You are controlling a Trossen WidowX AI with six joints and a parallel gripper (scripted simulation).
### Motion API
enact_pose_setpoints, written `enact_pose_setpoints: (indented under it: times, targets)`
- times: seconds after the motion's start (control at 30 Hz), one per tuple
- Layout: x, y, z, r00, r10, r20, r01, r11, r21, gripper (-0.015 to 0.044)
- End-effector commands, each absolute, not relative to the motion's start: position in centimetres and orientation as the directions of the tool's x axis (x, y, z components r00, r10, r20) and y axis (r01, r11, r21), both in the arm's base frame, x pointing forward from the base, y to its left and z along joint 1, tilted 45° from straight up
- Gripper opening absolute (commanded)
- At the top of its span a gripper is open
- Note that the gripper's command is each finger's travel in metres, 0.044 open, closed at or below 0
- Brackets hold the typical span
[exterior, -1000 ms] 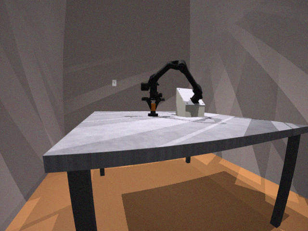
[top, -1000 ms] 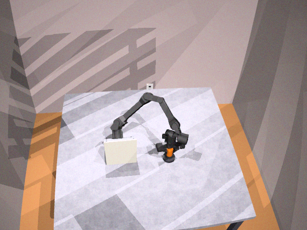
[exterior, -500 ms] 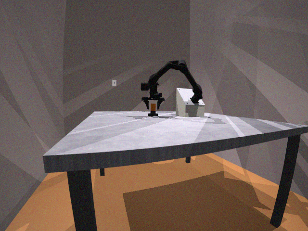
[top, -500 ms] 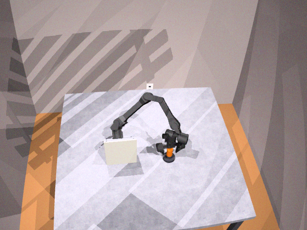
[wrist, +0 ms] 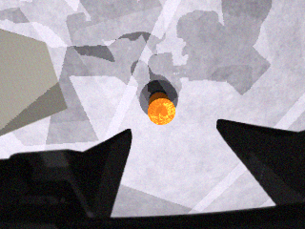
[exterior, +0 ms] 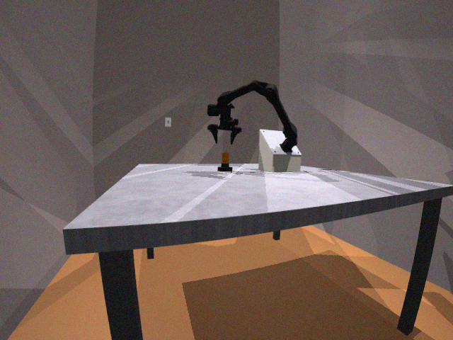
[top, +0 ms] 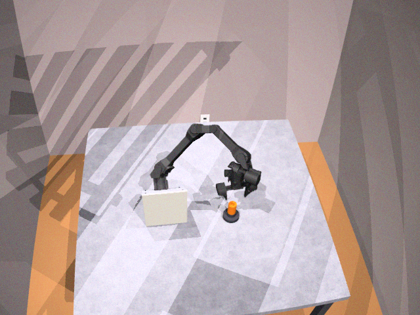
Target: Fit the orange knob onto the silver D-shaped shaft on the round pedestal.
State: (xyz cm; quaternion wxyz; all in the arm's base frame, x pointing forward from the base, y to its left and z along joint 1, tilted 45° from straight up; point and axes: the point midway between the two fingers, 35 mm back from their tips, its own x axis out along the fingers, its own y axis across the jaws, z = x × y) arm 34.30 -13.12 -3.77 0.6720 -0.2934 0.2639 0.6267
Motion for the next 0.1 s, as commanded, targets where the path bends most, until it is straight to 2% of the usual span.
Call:
enact_pose_setpoints:
  times: [0.0, 0.07]
  targets:
    - [34.08, -13.08, -3.74, 0.051, 0.695, -0.717, -0.999, 0.024, -0.048, 0.044]
    - [34.08, -13.08, -3.74, 0.051, 0.695, -0.717, -0.999, 0.024, -0.048, 0.044]
